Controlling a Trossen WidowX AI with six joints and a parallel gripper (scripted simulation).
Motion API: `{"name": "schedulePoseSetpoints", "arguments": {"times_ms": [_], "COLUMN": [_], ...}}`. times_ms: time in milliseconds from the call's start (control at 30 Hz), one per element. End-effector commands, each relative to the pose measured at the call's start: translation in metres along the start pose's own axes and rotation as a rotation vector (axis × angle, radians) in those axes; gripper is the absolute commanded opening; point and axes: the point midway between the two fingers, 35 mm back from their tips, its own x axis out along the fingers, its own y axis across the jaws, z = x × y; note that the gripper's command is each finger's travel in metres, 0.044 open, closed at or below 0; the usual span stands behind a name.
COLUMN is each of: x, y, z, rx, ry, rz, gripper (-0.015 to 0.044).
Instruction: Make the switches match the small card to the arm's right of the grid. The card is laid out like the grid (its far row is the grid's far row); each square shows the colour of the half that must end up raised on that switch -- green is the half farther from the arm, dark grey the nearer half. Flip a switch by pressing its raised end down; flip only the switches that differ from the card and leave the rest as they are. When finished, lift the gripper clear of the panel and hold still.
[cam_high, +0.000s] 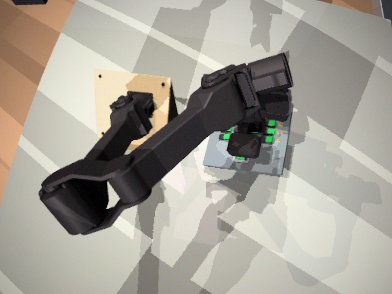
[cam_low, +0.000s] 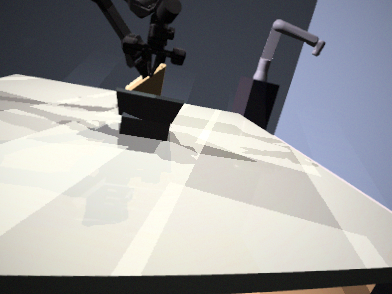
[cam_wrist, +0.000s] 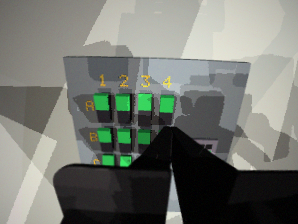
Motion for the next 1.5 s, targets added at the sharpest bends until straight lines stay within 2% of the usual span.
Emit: {"name": "schedulePoseSetpoints", "arguments": {"times_ms": [0, 100, 733, 1467], "x": [0.015, 0.033, 0.056, 0.057], "y": [-0.002, -0.003, -0.004, -0.004], "z": [0.0, 0.0, 0.0, 0.0], "rx": [-0.004, -0.004, -0.004, -0.004], "ry": [0.014, 0.025, 0.025, 0.024], "rz": [0.002, 0.0, -0.001, -0.001], "gripper": [0.0, 0.0, 0.0, 0.0]}}
